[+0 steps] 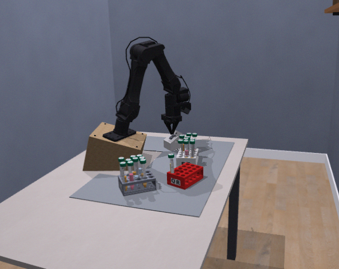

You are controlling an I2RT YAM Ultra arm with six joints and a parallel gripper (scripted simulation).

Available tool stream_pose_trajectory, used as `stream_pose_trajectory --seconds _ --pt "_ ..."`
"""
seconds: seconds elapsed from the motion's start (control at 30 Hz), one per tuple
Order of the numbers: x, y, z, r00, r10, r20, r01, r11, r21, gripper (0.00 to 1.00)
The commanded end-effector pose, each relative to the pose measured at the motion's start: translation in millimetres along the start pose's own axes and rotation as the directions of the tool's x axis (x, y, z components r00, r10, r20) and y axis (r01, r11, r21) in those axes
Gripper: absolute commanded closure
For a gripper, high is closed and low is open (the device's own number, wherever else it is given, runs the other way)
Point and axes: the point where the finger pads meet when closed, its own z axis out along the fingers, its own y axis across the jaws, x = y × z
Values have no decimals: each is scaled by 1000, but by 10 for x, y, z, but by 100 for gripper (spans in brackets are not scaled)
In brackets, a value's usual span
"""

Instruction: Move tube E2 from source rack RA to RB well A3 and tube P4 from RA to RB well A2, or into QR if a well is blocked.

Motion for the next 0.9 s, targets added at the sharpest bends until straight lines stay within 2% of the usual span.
stream_pose_trajectory --seconds 0.0,0.87 --pt "113 -15 108 1000 -1 -29 1 1000 -5 100" --pt "134 -40 279 1000 -1 -28 2 1000 4 100"
